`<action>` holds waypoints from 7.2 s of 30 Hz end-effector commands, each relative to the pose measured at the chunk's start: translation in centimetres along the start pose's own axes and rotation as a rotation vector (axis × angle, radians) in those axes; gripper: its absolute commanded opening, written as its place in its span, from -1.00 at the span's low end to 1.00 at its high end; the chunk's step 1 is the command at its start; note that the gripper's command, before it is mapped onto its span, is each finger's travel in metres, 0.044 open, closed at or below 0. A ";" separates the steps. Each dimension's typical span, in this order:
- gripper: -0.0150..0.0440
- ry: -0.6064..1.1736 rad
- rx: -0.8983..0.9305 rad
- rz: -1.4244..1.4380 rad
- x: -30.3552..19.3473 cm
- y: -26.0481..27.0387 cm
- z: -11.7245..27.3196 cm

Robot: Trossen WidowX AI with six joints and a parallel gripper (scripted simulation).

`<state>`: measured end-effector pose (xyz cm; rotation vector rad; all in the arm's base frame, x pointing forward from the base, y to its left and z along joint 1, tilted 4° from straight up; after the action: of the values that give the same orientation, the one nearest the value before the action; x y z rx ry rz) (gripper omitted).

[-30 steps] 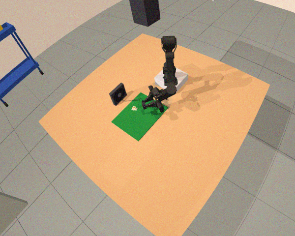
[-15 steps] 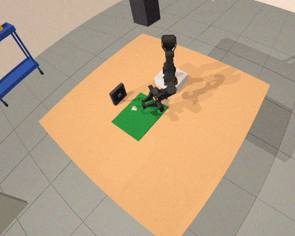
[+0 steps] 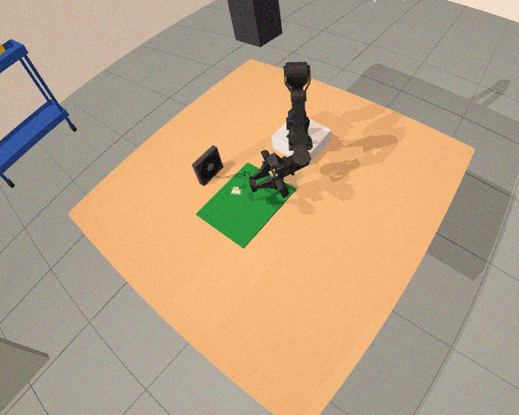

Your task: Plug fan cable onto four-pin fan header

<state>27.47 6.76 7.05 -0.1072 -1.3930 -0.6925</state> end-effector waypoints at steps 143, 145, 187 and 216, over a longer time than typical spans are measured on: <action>-0.49 0.007 0.003 0.010 -7.6 -1.9 -1.5; -0.49 0.007 0.003 0.010 -7.6 -1.9 -1.5; 0.20 0.044 -0.013 0.003 -8.7 -1.6 -0.6; 0.20 0.083 -0.055 0.000 -9.1 -1.4 3.7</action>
<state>23.67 10.55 -1.70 -0.1324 -1.2823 -0.7153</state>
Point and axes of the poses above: the point midway between the two fingers, 35 mm back from their tips, its own z axis back along the fingers, its own y axis across the jaws, x = y × z, the point moved 1 cm from there along z, back along the fingers, and after that the axes turned 15 degrees about -z, right-handed, at the moved point
